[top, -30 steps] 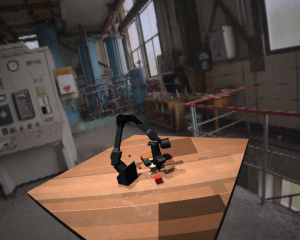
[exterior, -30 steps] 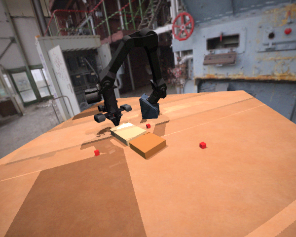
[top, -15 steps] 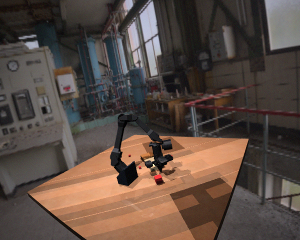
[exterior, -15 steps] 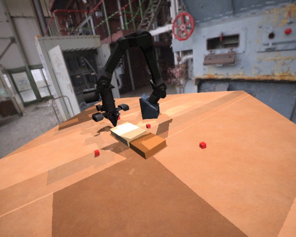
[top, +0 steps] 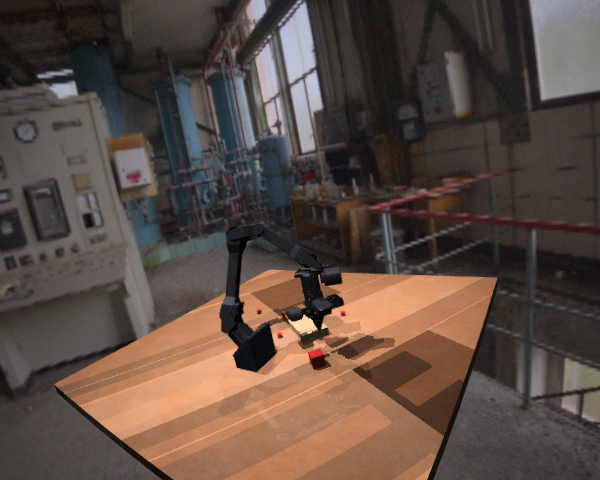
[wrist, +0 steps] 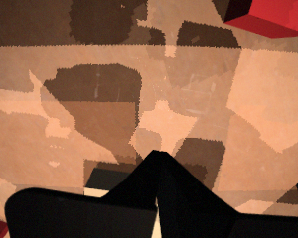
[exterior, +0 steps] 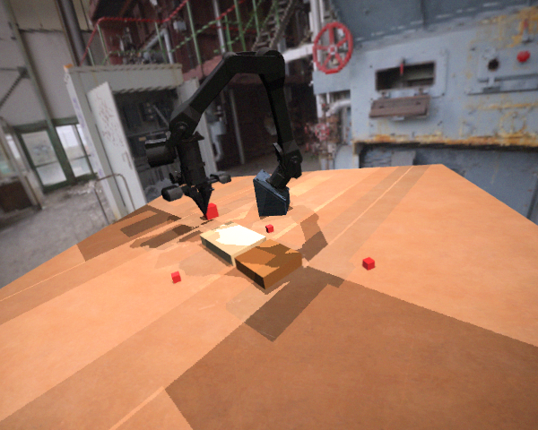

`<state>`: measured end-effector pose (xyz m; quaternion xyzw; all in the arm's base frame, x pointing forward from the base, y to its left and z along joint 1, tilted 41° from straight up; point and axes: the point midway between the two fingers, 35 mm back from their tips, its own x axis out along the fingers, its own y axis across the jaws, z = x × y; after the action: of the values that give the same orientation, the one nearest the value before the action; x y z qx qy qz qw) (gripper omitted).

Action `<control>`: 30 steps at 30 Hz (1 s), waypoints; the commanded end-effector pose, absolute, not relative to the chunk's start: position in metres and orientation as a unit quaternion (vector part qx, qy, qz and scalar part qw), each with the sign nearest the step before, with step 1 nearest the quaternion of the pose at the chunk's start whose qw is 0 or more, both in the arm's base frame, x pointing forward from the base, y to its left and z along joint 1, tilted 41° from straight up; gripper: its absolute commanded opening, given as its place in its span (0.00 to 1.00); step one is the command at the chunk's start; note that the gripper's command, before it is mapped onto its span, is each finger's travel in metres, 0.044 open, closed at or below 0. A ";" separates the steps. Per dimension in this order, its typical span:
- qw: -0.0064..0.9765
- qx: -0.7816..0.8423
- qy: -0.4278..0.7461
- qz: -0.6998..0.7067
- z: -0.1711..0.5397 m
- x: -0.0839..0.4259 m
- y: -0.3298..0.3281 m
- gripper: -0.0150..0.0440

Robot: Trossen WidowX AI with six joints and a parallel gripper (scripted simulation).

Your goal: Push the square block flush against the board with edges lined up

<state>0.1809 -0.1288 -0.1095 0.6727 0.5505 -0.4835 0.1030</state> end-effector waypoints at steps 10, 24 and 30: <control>0.106 0.671 0.554 -0.481 -0.128 0.195 -0.086 0.25; 0.107 0.671 0.554 -0.481 -0.134 0.197 -0.075 0.25; 0.107 0.671 0.554 -0.481 -0.131 0.201 -0.071 0.25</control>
<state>0.1984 -0.0738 -0.1332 0.6690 0.5557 -0.4817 0.1081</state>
